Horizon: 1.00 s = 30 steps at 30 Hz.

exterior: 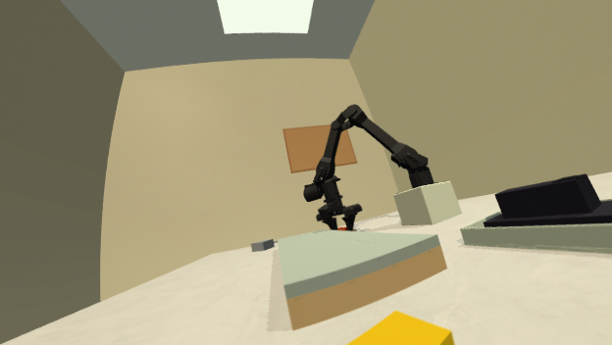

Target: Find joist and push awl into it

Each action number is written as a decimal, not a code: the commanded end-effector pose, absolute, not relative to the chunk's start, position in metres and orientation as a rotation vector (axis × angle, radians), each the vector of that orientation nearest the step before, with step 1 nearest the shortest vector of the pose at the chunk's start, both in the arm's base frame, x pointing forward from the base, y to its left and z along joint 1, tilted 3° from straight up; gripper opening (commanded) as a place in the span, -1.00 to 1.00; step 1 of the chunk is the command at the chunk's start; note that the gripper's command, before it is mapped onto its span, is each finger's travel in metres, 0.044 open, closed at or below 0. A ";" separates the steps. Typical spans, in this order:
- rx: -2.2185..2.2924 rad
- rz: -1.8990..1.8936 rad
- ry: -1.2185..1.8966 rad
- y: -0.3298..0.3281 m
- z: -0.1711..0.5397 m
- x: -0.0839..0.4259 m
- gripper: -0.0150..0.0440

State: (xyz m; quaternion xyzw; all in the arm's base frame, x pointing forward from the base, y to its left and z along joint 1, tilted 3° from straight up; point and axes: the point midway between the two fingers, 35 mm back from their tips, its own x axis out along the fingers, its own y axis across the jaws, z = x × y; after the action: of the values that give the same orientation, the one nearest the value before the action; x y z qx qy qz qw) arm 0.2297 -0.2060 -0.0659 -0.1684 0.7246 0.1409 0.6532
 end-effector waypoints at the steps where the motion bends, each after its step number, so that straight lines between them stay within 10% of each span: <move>1: -0.388 0.320 1.648 -0.207 -0.066 0.229 0.29; 14: -0.388 0.320 1.648 -0.207 -0.065 0.229 -0.47; 30: -0.388 0.319 1.646 -0.204 0.045 0.235 -0.49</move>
State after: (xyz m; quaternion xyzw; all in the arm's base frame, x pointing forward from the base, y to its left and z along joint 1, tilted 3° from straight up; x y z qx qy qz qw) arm 0.2367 -0.2065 0.0218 -0.1705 0.7247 0.1432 0.6521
